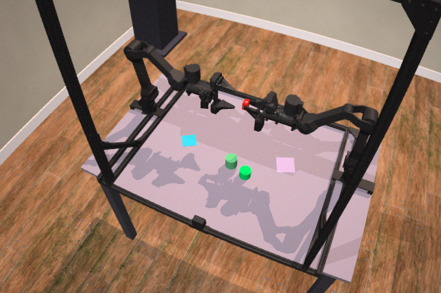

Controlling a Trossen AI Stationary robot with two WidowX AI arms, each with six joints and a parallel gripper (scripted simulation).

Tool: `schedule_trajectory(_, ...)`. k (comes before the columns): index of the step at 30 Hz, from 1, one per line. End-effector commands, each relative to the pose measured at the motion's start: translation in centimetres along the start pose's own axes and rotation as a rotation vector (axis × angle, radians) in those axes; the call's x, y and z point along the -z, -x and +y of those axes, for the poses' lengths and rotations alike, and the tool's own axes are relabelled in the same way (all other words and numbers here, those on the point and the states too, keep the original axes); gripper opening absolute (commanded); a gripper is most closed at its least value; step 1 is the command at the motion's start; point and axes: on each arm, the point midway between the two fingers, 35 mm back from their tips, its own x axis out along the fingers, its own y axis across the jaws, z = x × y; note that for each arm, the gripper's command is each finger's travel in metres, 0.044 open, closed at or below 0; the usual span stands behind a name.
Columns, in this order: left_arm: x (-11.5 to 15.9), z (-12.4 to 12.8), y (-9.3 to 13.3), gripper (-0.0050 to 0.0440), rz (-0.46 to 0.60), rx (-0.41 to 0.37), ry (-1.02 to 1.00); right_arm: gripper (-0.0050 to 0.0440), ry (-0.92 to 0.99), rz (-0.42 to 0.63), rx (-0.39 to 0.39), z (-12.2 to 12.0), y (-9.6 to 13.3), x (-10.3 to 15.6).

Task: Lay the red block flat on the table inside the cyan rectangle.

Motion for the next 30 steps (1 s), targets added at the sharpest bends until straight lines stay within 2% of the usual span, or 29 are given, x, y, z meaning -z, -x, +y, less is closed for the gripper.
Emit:
schedule_trajectory(1, 0.0, -0.2, -1.1, 0.044, 0.0, 0.004, -0.002, 0.0, -0.005, -0.001, -0.001, 0.0, 0.0, 0.0)
schedule_trajectory(18, 0.0, -0.9, -5.0, 0.044, 0.0, 0.004, -0.002, 0.0, -0.005, -0.001, -0.001, 0.0, 0.0, 0.0)
schedule_trajectory(24, 0.0, -0.9, -5.0, 0.0296, 0.0, 0.004, -0.002, 0.0, -0.005, -0.001, -0.001, 0.0, 0.0, 0.0)
schedule_trajectory(26, 0.0, -0.9, -5.0, 0.0296, 0.0, 0.004, -0.002, 0.0, -0.005, -0.001, -0.001, 0.0, 0.0, 0.0)
schedule_trajectory(29, 0.0, -0.9, -5.0, 0.0224, 0.0, 0.004, -0.002, 0.0, -0.005, -0.001, -0.001, 0.0, 0.0, 0.0)
schedule_trajectory(30, 0.0, -0.9, -5.0, 0.0224, 0.0, 0.004, -0.002, 0.0, -0.005, -0.001, -0.001, 0.0, 0.0, 0.0)
